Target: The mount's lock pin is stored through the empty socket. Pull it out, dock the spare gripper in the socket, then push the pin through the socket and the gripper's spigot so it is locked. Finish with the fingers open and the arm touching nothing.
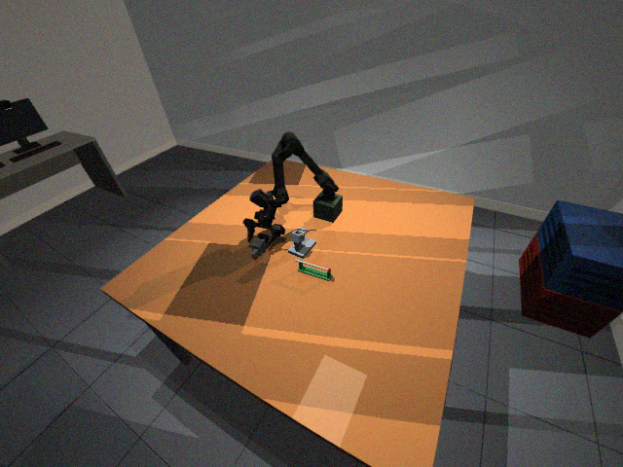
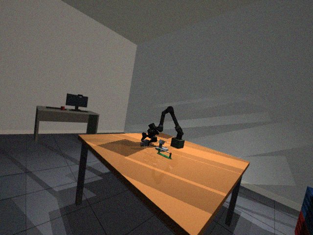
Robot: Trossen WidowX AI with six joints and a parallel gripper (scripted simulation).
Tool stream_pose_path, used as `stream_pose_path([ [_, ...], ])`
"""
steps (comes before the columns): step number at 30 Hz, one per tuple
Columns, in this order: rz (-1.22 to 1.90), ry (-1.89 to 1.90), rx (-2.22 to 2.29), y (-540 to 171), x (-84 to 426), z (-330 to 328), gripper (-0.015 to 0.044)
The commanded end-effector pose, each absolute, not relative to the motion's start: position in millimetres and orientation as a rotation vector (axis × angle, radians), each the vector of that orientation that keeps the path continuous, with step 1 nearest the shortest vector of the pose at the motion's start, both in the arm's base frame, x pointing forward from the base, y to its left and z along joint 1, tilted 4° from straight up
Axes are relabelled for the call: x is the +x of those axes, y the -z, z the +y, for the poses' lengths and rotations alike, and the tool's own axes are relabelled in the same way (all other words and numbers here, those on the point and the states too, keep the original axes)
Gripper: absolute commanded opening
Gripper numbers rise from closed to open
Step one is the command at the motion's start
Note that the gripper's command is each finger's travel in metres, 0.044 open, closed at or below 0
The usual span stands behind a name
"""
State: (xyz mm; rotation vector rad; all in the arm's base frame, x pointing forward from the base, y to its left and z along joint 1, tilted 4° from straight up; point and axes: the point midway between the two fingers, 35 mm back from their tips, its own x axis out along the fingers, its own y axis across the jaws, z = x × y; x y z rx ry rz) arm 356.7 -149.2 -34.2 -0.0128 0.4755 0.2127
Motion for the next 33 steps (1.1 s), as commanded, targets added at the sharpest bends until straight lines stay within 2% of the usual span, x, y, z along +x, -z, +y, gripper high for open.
stream_pose_path([
  [1, 0.486, -0.212, -0.001, 44.8, 354.9, -147.0, 0.0440],
  [16, 0.486, -0.212, -0.001, 50.3, 354.3, -146.0, 0.0440],
  [25, 0.486, -0.212, -0.001, 50.3, 354.3, -146.0, 0.0204],
  [32, 0.486, -0.212, -0.001, 50.3, 354.5, -146.3, 0.0157],
  [33, 0.486, -0.212, -0.001, 50.3, 354.5, -146.3, 0.0131],
])
